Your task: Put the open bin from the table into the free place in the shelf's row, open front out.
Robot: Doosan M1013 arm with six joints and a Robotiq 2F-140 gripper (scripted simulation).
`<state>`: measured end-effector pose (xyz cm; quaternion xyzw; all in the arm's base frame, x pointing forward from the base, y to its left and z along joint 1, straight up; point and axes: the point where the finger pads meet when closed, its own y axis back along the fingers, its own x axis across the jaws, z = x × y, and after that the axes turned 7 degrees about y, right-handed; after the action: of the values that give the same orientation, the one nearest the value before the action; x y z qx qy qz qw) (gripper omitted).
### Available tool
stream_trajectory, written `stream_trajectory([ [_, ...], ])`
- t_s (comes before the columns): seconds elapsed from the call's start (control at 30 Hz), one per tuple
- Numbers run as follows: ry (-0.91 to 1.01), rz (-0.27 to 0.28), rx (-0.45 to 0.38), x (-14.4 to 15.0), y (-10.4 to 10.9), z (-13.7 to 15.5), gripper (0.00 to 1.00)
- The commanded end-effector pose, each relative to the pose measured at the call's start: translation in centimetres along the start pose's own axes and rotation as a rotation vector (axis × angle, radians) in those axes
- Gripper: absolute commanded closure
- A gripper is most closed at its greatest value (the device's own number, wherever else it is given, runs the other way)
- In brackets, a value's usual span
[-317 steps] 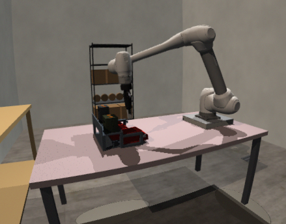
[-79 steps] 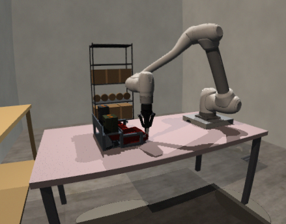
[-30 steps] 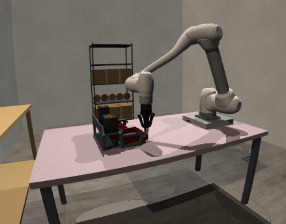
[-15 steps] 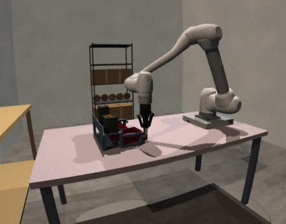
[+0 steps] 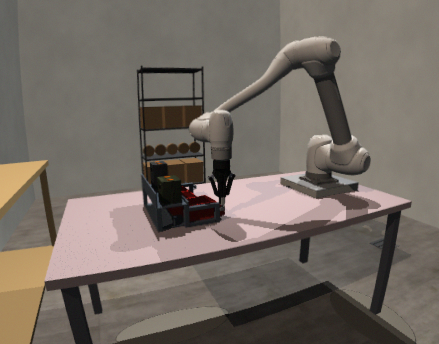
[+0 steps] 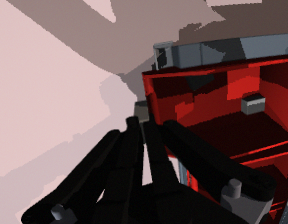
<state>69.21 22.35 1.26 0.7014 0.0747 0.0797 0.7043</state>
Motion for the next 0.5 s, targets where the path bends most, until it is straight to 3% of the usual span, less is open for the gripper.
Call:
stream_trajectory([
  [0.0,0.0,0.0,0.0,0.18,0.02,0.02,1.0],
  [0.47,0.0,0.0,0.0,1.02,0.02,0.12,1.0],
])
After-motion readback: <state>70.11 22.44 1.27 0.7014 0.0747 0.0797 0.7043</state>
